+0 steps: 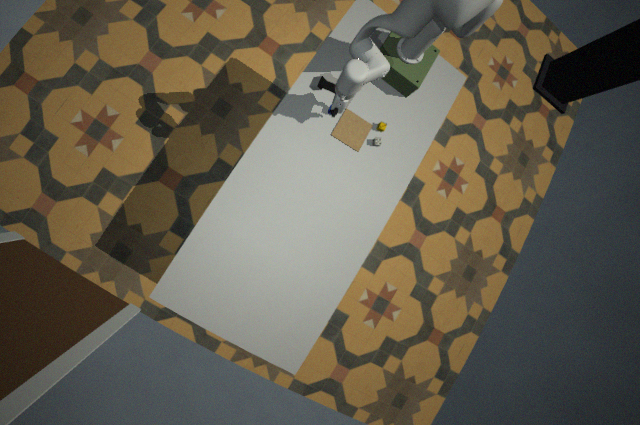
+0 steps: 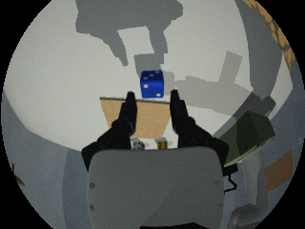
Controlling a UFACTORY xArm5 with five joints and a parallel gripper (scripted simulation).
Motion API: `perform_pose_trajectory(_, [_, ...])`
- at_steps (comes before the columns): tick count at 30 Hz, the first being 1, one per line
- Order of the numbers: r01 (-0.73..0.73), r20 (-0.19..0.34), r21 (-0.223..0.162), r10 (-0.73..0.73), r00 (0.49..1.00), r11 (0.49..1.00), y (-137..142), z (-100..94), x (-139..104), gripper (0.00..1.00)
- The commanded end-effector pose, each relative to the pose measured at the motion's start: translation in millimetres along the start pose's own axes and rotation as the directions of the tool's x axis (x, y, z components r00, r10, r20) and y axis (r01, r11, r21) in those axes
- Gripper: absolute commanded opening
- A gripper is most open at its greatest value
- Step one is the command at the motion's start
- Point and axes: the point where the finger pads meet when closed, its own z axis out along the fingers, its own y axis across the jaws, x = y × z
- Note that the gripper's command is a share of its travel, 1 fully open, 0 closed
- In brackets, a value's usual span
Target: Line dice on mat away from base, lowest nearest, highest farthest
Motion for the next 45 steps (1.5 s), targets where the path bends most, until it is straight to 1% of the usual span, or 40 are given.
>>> perform_pose_trajectory(1, [0.0, -0.002, 0.003, 0.0, 1.0, 1.0, -1.4, 1.3, 1.0, 0.47])
perform_pose_trajectory(11, [0.0, -0.002, 0.004, 0.0, 1.0, 1.0, -1.3, 5.5, 1.2, 0.47])
perform_pose_trajectory(45, [0.0, -0.002, 0.004, 0.0, 1.0, 1.0, -1.3, 5.6, 1.2, 0.47])
